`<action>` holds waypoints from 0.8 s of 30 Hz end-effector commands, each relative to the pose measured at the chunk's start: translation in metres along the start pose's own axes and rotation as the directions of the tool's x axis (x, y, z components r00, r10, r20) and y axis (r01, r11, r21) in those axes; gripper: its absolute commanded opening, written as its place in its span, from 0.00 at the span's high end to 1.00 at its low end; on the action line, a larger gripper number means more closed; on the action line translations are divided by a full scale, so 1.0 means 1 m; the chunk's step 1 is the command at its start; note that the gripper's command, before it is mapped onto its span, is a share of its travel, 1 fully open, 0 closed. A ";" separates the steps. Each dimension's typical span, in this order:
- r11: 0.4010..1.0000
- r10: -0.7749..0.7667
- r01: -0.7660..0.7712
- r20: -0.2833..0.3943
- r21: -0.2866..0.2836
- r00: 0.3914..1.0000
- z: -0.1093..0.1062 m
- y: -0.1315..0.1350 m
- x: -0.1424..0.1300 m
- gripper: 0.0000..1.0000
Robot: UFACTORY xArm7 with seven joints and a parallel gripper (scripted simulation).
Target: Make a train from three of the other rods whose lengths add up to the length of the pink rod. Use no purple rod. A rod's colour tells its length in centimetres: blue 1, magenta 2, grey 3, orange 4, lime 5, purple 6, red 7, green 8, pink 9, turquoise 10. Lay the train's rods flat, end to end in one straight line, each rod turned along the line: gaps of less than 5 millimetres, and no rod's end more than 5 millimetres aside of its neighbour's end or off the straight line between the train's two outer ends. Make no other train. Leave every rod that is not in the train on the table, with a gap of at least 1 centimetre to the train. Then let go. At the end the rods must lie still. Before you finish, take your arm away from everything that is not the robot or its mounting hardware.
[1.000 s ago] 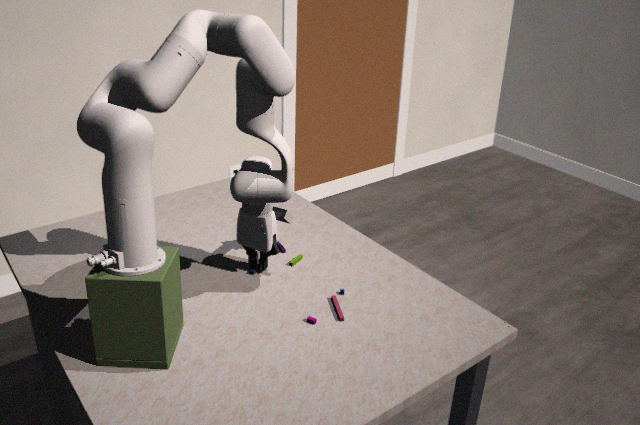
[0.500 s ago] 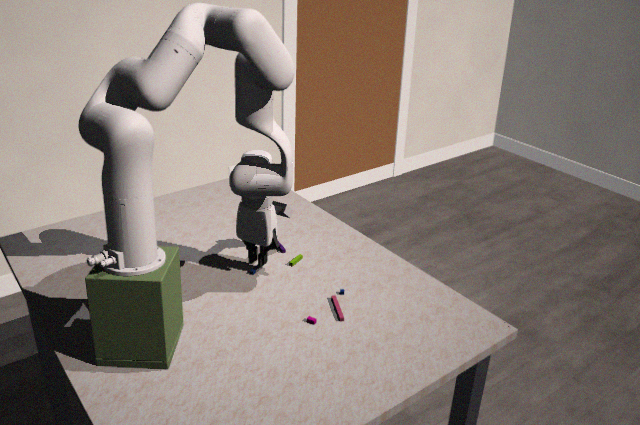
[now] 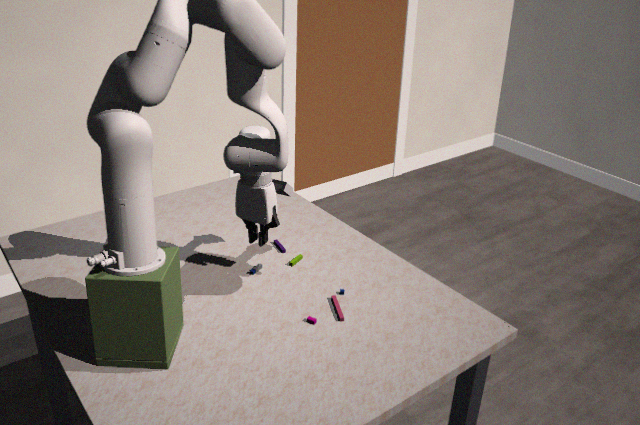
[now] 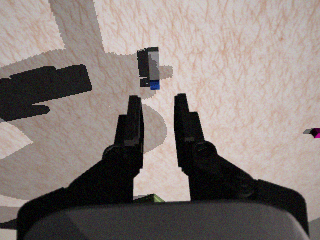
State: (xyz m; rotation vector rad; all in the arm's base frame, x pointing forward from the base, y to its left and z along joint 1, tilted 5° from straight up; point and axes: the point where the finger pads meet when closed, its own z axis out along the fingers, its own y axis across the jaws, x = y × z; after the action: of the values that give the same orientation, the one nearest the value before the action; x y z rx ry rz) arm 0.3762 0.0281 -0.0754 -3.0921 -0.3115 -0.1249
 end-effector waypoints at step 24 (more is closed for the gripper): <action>1.000 0.001 -0.001 0.012 0.016 1.000 -0.012 -0.001 0.001 0.00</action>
State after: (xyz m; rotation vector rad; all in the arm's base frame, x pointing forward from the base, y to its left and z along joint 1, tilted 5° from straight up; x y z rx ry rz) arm 0.3748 0.0286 -0.0641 -3.0782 -0.3102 -0.0991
